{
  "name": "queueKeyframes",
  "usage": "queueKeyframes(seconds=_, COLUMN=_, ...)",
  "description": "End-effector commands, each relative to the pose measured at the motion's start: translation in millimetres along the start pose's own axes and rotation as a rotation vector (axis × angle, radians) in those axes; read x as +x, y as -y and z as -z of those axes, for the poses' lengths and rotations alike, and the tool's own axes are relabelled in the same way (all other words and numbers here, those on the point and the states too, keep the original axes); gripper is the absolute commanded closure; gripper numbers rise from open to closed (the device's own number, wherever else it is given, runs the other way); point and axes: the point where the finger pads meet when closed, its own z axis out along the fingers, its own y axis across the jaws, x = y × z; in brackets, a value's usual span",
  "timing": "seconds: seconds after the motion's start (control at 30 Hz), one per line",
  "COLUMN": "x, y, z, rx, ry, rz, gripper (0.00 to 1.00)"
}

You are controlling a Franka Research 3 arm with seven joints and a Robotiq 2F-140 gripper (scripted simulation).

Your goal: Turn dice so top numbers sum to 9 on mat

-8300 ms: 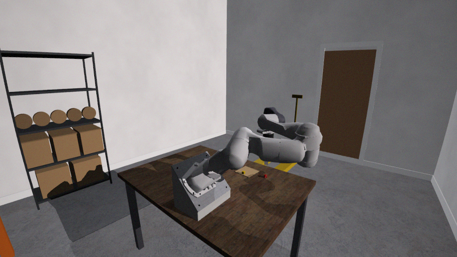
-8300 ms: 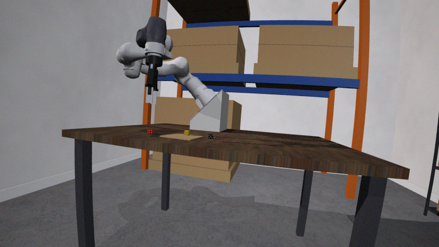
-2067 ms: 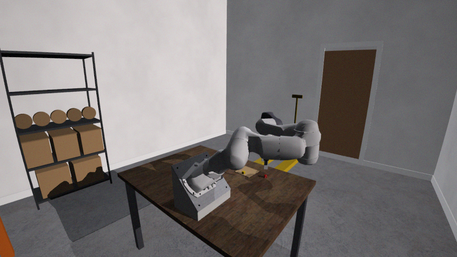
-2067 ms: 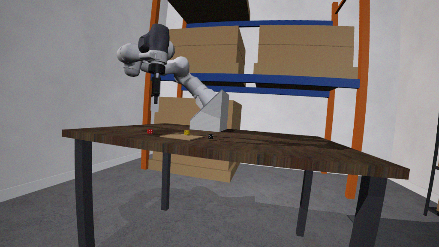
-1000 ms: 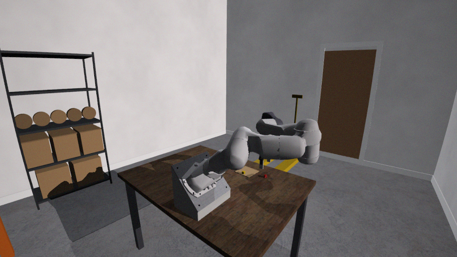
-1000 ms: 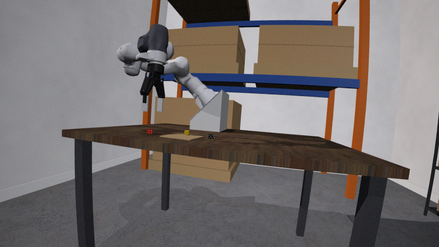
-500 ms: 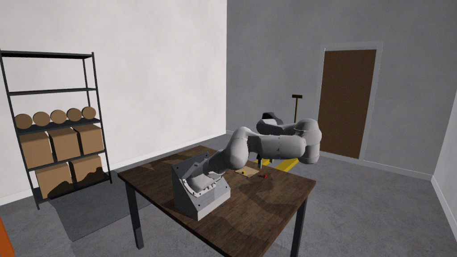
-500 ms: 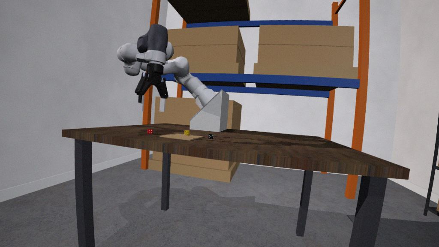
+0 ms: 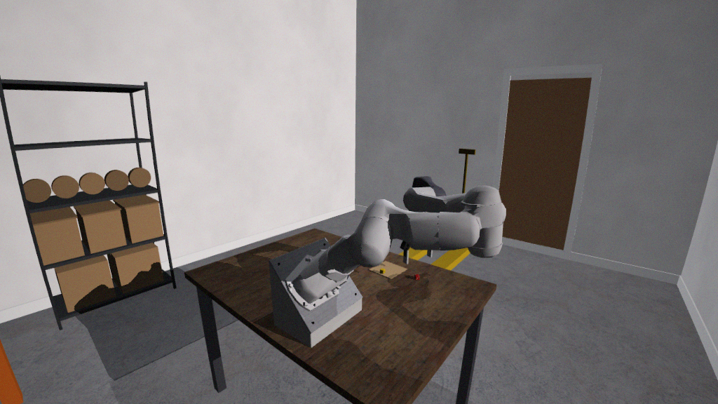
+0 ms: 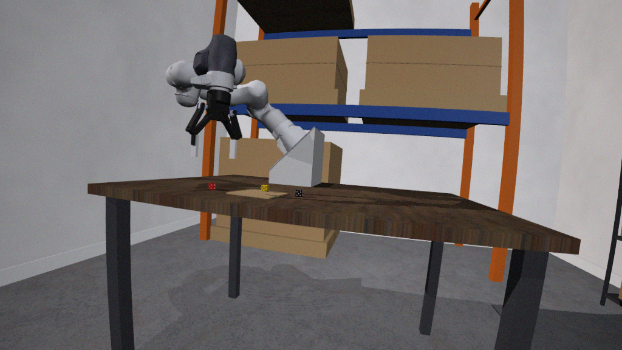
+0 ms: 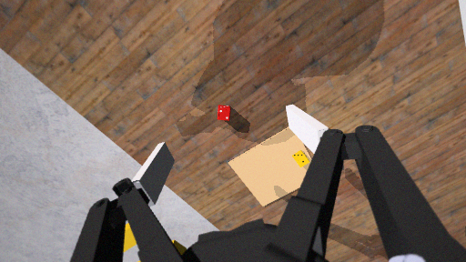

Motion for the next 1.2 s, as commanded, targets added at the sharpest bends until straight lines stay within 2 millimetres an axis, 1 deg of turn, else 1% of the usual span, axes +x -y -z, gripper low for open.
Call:
queueKeyframes(seconds=0.0, x=-0.5, y=0.1, z=0.8, rx=0.006, ry=0.004, rz=-0.174, gripper=0.0)
queueKeyframes(seconds=0.33, x=0.7, y=2.0, z=1.3, rx=0.008, ry=0.008, rz=-0.337, gripper=0.0)
queueKeyframes(seconds=0.43, x=0.8, y=2.1, z=1.4, rx=0.008, ry=0.009, rz=-0.347, gripper=0.0)
queueKeyframes(seconds=0.53, x=1.4, y=3.1, z=1.7, rx=0.009, ry=0.011, rz=-0.427, gripper=0.0)
queueKeyframes(seconds=0.77, x=1.6, y=3.6, z=1.9, rx=0.009, ry=0.013, rz=-0.466, gripper=0.0)
queueKeyframes(seconds=0.8, x=1.6, y=3.6, z=1.9, rx=0.009, ry=0.013, rz=-0.466, gripper=0.79)
queueKeyframes(seconds=1.17, x=1.6, y=3.6, z=1.9, rx=0.009, ry=0.013, rz=-0.466, gripper=0.79)
